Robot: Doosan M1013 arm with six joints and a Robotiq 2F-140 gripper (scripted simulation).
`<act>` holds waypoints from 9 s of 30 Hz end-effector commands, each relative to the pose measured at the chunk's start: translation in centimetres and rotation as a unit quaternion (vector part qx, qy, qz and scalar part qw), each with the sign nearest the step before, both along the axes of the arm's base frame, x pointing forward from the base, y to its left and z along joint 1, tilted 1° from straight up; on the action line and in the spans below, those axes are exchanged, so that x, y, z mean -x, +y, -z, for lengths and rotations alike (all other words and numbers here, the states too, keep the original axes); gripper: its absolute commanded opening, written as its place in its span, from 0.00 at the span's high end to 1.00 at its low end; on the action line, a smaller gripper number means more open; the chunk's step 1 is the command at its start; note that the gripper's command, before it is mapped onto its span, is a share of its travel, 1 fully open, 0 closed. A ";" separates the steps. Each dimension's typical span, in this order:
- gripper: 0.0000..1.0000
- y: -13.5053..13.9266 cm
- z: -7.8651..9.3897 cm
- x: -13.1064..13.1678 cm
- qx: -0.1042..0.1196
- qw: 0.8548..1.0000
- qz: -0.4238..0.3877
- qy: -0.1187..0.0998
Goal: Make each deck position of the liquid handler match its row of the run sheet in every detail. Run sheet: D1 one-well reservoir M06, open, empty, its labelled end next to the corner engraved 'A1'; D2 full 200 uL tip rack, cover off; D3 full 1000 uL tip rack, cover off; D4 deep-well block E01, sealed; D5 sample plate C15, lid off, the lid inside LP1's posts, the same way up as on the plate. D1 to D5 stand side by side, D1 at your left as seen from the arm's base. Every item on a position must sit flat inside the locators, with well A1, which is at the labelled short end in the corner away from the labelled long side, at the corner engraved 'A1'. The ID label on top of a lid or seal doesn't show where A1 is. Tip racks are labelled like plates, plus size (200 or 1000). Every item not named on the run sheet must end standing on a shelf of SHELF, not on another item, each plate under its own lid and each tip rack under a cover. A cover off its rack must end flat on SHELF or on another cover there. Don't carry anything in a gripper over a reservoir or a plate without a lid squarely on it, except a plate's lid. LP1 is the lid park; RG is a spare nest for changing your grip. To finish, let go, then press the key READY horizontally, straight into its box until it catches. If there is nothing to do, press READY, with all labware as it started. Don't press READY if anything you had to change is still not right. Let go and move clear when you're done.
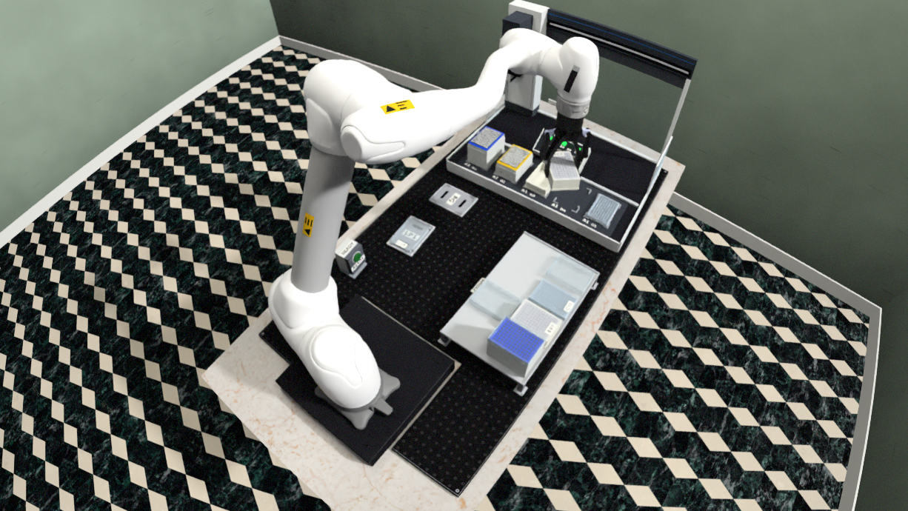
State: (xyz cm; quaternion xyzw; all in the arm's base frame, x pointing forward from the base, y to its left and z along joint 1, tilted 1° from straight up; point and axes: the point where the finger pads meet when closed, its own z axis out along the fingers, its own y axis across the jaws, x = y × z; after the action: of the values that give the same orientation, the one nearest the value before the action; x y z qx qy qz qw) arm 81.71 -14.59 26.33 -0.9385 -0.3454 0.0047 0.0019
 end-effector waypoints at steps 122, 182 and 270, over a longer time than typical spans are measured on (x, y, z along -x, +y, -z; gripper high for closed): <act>0.90 25.6 -0.2 -0.3 -0.005 0.906 -0.424 -0.001; 0.90 36.3 -0.2 6.3 -0.005 0.906 -0.423 -0.001; 0.90 36.3 6.6 6.3 -0.005 0.906 -0.423 -0.001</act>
State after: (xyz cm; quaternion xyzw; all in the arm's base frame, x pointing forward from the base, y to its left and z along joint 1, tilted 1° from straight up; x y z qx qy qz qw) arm 75.34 21.70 19.92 -0.7046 -0.7096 0.0032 0.0039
